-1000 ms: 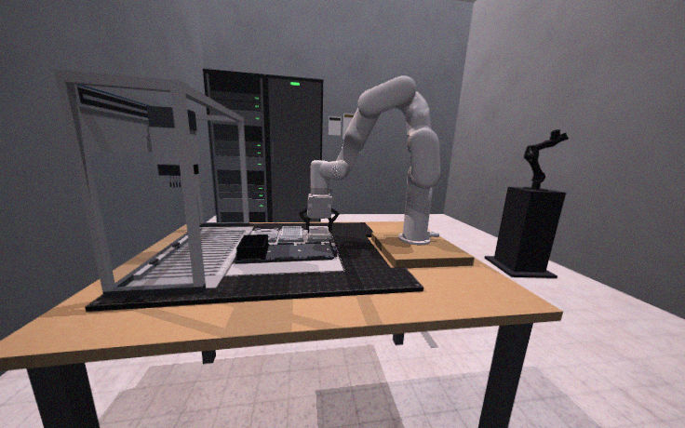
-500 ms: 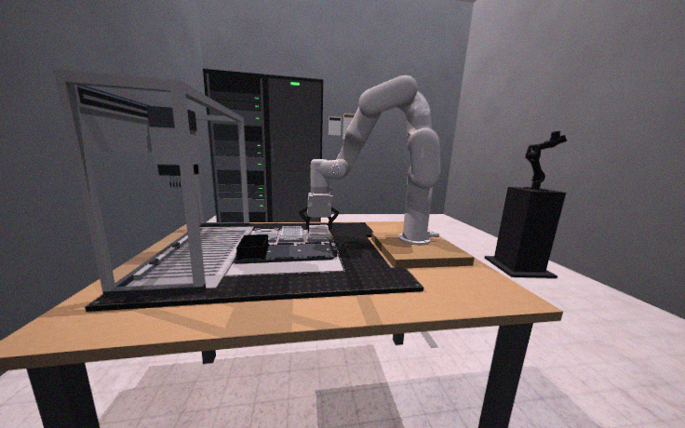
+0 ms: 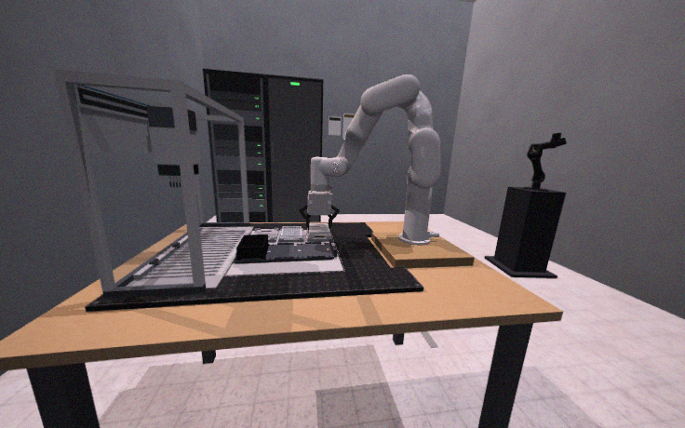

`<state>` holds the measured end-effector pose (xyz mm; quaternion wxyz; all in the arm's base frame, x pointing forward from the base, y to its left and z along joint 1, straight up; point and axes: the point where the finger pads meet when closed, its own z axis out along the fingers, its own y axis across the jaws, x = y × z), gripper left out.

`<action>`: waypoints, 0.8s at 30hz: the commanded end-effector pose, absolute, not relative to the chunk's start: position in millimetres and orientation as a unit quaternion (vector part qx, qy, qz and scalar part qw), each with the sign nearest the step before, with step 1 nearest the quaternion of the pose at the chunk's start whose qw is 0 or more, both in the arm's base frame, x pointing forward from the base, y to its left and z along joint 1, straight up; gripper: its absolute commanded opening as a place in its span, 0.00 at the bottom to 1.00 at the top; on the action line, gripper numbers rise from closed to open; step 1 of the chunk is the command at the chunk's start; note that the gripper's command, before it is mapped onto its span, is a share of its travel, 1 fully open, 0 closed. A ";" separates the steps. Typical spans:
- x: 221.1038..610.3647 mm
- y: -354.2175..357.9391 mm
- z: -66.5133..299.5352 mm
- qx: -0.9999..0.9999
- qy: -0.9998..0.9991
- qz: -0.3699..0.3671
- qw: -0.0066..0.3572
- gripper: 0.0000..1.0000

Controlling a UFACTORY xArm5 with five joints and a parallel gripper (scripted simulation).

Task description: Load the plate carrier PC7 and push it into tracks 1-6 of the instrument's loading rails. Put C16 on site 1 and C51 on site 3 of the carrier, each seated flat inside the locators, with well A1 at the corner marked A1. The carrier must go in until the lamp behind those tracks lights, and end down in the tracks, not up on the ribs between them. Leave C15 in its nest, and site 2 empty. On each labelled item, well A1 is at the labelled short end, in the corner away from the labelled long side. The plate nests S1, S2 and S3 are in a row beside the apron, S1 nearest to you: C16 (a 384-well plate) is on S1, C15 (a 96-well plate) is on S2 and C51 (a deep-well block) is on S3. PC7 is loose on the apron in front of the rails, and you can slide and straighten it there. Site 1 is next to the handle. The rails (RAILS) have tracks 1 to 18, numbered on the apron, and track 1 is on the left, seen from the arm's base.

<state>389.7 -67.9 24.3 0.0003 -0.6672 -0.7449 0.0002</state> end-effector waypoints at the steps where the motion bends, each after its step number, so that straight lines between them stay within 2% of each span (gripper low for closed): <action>1: 391.0 -68.1 28.1 -0.667 -0.745 0.001 -0.002 0.00; 24: 391.0 -68.1 47.1 -0.667 -0.745 0.001 -0.002 0.00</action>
